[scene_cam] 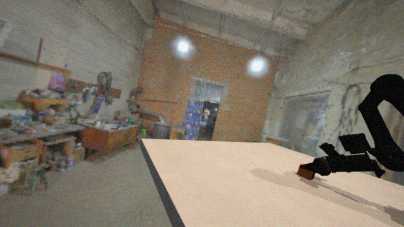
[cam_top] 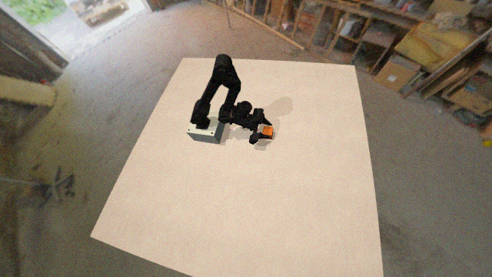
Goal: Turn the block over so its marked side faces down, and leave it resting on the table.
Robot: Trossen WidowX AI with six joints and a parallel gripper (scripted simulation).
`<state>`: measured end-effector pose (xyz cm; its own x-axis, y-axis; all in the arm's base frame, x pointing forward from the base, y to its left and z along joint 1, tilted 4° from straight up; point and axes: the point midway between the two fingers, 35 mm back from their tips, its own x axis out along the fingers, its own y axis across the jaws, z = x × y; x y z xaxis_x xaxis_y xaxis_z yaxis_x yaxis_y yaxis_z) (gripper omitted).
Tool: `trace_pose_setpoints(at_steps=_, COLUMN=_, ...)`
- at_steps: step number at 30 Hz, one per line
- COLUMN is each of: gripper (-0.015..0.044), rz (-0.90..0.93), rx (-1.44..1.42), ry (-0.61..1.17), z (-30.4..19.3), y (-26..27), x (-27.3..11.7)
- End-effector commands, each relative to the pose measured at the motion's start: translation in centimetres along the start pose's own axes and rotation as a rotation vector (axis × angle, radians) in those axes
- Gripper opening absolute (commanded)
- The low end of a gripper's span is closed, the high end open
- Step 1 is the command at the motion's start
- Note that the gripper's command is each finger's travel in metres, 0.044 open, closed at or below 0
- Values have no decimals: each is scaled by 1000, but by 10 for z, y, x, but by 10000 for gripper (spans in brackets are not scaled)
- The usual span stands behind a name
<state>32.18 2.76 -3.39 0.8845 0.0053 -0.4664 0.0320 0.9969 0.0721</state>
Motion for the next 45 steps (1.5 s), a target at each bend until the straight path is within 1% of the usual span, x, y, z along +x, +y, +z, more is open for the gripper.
trace_pose_setpoints(at_steps=1, gripper=440, rz=-4, rx=1, ry=-1, z=0, y=-1, x=0)
trace_pose_setpoints(at_steps=35, gripper=440, rz=-4, rx=0, ry=4, z=0, y=-1, x=0)
trace_pose_setpoints(at_steps=40, gripper=440, rz=-5, rx=-7, ry=136, z=8, y=1, x=10)
trace_pose_setpoints(at_steps=45, gripper=440, rz=-3, rx=-11, ry=286, z=24, y=1, x=1)
